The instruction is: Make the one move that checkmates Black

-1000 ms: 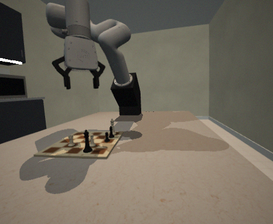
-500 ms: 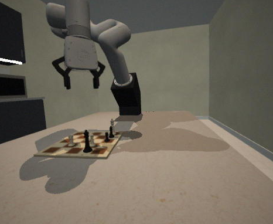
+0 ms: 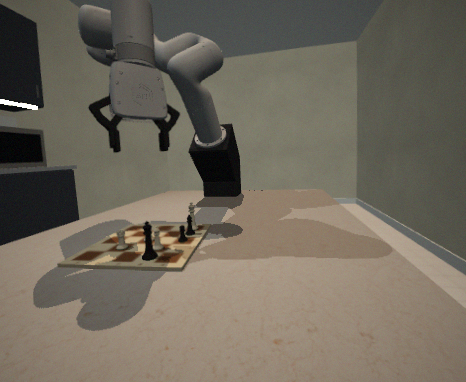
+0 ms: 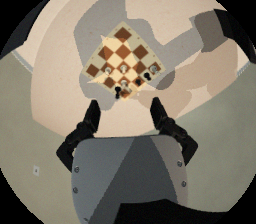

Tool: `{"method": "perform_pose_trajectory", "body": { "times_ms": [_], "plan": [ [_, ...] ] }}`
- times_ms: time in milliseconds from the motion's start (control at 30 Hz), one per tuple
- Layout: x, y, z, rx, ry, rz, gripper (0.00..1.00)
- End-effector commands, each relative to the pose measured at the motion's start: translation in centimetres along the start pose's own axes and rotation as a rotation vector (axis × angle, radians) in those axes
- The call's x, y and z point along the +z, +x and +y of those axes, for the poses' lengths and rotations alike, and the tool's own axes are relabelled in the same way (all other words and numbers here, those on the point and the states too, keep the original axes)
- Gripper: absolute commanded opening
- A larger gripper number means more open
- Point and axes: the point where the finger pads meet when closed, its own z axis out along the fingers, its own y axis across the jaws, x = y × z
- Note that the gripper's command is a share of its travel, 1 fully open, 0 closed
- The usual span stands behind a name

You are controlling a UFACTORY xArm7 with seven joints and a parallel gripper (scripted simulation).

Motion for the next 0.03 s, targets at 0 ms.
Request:
{"method": "perform_pose_trajectory", "body": {
  "times_ms": [0],
  "plan": [
    [-0.06, -0.03, -0.08, 0.0, 0.002, -0.001, 1.0]
  ]
}}
